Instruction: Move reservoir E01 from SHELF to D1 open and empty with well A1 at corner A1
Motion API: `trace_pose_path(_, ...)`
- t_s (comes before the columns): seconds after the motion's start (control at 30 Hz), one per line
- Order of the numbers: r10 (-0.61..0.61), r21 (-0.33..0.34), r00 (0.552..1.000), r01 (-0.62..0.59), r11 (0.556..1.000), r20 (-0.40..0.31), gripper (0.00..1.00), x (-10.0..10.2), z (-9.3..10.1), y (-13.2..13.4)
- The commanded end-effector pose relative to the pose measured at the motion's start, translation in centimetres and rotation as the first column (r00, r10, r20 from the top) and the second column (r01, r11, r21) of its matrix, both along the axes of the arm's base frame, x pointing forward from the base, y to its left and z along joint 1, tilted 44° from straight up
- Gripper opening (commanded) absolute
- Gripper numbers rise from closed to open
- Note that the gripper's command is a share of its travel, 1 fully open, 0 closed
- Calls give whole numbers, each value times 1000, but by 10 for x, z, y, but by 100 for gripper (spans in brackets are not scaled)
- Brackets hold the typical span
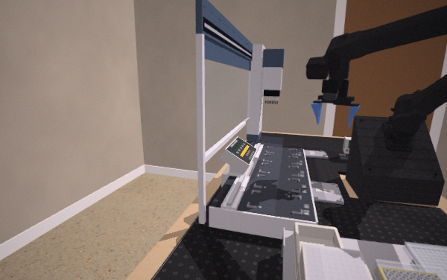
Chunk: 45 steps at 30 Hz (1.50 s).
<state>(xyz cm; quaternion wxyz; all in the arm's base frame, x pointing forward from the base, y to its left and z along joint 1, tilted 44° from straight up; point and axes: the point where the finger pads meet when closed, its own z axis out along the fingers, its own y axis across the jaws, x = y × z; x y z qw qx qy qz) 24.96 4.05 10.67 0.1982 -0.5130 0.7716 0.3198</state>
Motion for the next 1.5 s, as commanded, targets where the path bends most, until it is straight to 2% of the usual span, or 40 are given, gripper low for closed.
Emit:
trace_pose_path(0.0,66,-11,993,-65,998,99,100,13,8,-3)
trace_pose_path(0.23,164,-23,967,-163,986,193,100,13,8,-3)
trace_pose_path(0.47,260,-43,923,-259,965,284,100,13,8,-3)
trace_pose_path(0.7,293,-53,903,-292,955,314,100,13,7,-3)
trace_pose_path(0.77,300,-58,896,-298,953,328,100,17,25,6)
trace_pose_path(1.03,285,-52,903,-284,957,321,100,18,54,36)
trace_pose_path(1.13,286,-49,906,-285,957,311,100,20,53,40)
trace_pose_path(1.2,284,-51,900,-284,958,330,100,19,65,48)
trace_pose_path(1.47,283,-48,897,-284,958,340,100,20,95,78)
